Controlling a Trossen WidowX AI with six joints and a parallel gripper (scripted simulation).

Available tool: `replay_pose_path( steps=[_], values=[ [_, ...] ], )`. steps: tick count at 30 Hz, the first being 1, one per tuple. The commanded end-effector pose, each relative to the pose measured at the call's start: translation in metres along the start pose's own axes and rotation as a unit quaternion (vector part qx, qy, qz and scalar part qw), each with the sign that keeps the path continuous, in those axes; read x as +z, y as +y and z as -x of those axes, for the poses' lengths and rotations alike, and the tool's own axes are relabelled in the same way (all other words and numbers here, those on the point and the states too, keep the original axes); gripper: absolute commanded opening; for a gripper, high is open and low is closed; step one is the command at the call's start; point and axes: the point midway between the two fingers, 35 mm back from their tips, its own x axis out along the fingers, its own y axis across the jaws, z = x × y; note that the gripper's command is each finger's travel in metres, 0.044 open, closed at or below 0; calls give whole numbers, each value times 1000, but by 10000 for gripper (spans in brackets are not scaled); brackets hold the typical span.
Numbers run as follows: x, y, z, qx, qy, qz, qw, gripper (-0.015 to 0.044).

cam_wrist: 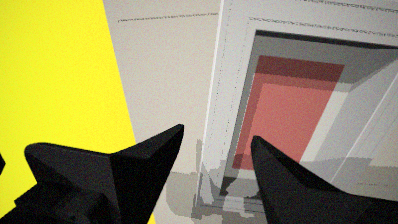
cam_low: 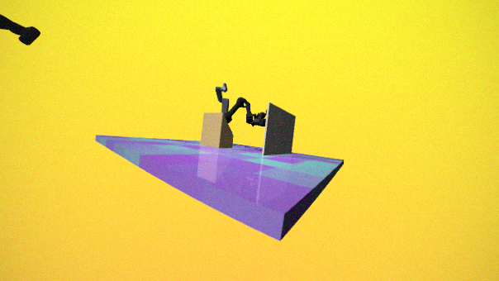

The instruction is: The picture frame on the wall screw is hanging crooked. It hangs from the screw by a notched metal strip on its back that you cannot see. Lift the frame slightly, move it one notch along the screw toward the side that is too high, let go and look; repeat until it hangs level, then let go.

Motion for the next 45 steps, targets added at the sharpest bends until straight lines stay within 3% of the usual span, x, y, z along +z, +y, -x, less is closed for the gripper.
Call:
replay_pose_path(
  steps=[1,15,22,30,45],
  values=[
    [2,0,-6,0,-1,3,1000,260],
    [2,0,-6,0,-1,3,1000,260],
    [2,0,-6,0,-1,3,1000,76],
    [2,0,-6,0,-1,3,1000,0],
    [2,2,-6,0,-1,3,1000,0]
  ],
)
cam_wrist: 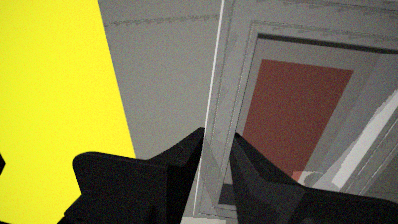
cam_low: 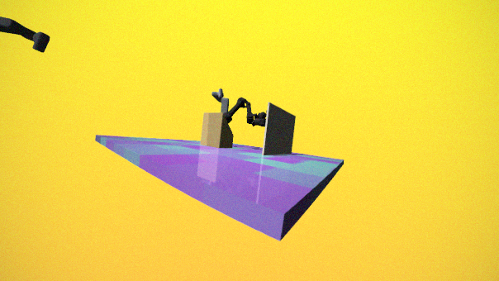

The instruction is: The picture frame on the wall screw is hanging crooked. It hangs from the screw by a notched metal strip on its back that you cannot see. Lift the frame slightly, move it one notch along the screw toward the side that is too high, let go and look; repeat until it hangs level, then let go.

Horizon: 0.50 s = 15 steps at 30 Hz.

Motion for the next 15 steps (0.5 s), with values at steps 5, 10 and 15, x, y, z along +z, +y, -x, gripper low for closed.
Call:
replay_pose_path(
  steps=[5,10,15],
  values=[
    [0,3,0,0,1,3,1000,0],
    [0,5,0,0,1,3,1000,0],
    [0,7,0,0,1,3,1000,0]
  ],
)
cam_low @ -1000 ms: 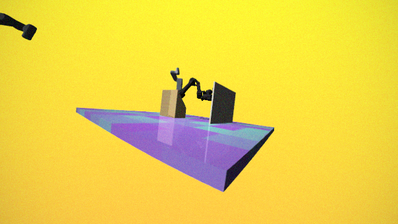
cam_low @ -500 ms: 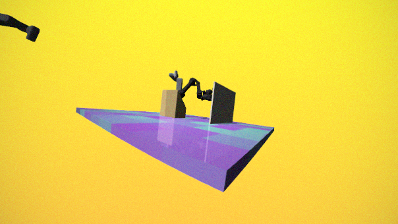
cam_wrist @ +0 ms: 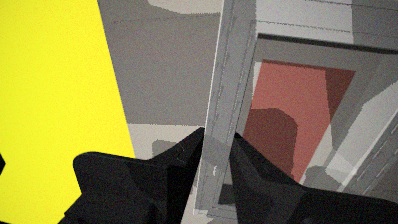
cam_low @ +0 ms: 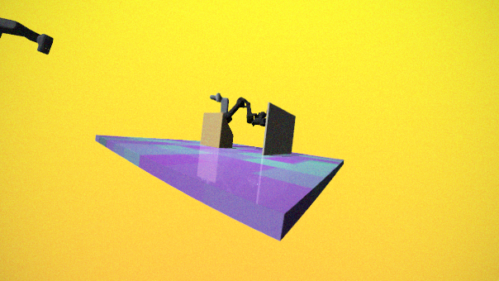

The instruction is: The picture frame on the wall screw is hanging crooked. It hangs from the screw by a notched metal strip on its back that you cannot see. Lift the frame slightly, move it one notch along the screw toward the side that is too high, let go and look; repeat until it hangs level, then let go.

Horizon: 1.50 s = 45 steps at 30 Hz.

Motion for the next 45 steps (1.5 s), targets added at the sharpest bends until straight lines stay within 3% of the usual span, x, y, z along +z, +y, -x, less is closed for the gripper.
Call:
replay_pose_path(
  steps=[1,45],
  values=[
    [0,6,0,6,0,2,1000,0],
    [0,11,0,6,0,2,1000,0]
  ],
)
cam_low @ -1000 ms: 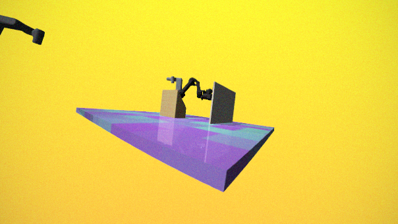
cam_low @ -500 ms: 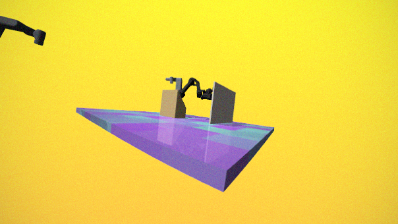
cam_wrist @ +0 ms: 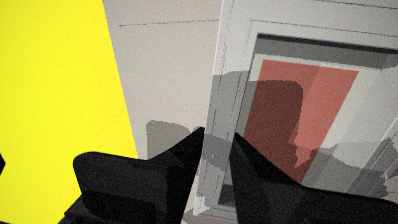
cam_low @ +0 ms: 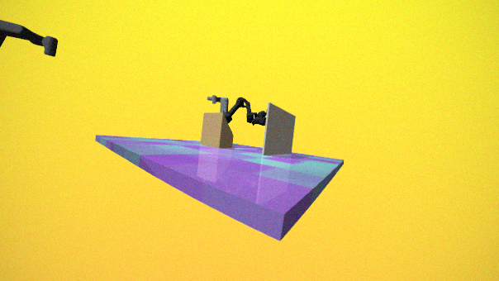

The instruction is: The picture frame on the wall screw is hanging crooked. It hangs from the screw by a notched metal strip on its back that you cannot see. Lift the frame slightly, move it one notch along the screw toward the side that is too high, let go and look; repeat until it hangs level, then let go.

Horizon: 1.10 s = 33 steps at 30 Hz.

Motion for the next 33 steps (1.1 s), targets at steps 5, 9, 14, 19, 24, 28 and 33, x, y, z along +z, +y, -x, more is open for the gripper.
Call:
replay_pose_path(
  steps=[5,9,14,19,24,28,33],
  values=[
    [-2,4,0,10,2,1,1000,0],
    [-2,3,0,10,2,1,1000,0],
    [-2,4,0,10,2,1,1000,0],
    [-2,4,0,10,2,1,1000,0],
    [-3,5,0,10,2,1,1000,0],
    [-3,6,0,10,2,1,1000,0],
    [-4,6,0,10,2,1,1000,0]
  ],
)
